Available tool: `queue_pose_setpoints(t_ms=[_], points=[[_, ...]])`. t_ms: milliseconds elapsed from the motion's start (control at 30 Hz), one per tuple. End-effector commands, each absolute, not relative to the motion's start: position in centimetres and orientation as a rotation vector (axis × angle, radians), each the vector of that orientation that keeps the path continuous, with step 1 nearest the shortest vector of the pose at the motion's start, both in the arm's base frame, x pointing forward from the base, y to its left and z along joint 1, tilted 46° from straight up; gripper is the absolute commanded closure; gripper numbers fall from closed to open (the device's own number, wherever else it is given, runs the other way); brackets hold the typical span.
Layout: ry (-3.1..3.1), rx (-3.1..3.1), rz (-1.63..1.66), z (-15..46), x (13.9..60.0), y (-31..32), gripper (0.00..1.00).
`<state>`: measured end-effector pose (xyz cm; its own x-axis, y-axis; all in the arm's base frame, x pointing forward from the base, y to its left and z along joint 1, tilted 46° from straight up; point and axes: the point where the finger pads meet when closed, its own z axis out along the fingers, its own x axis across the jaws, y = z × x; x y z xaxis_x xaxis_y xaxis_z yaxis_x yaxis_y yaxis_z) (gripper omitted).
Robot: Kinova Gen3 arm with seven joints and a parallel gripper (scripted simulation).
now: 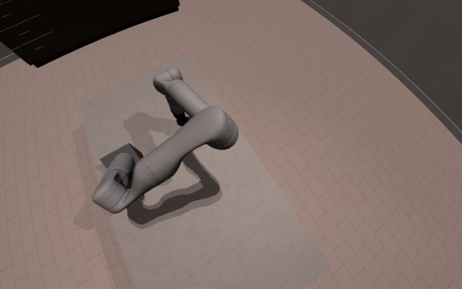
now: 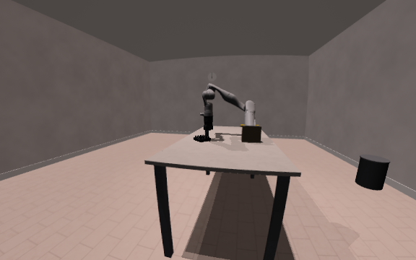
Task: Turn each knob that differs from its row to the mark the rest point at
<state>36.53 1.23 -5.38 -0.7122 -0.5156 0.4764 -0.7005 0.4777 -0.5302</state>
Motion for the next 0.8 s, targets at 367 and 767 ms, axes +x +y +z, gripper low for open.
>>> queue_pose_setpoints(t_ms=[367,767], points=[[-2.575,0.889,1.101,-5.35,36.56,1.32,0.70],[-2.687,0.690,1.142,-5.35,36.56,1.32,0.70]])
